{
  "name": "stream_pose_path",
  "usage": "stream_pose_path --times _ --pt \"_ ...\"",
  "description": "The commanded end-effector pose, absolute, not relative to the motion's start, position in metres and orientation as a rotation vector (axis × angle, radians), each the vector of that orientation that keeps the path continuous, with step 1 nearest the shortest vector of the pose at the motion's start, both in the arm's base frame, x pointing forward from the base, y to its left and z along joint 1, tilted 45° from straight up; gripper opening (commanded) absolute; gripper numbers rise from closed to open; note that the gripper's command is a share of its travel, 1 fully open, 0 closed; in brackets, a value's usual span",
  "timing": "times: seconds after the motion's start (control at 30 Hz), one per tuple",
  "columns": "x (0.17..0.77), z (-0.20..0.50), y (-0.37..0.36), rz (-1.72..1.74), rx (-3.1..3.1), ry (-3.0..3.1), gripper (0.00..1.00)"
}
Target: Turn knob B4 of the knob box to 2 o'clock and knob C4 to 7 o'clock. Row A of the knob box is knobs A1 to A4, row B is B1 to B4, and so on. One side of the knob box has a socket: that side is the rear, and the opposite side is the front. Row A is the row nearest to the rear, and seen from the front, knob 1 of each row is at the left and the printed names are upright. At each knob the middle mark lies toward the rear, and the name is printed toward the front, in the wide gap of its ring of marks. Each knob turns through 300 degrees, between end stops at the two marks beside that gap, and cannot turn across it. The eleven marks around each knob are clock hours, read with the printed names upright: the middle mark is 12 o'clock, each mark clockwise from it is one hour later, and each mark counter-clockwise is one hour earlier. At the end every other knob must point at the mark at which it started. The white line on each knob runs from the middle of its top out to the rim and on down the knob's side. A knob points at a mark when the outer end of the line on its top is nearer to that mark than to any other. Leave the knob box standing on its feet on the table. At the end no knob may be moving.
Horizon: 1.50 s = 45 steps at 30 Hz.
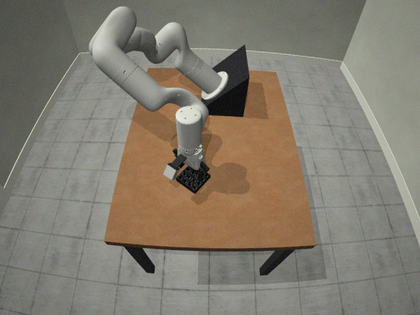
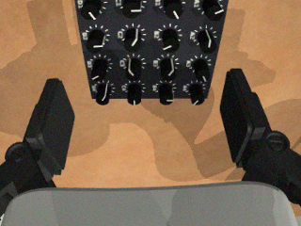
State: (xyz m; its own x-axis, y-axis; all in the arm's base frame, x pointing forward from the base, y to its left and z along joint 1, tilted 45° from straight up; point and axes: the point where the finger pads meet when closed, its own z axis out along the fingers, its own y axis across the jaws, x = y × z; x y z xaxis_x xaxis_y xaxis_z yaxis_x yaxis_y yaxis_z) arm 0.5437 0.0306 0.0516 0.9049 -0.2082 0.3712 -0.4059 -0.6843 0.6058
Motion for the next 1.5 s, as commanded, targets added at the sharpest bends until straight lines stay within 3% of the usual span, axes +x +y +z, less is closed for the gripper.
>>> stream_pose_path --times 0.0,1.47 --pt "0.544 0.052 0.031 0.356 2.34 -0.436 1.0" --pt "0.505 0.033 0.042 0.358 2.34 -0.436 1.0"
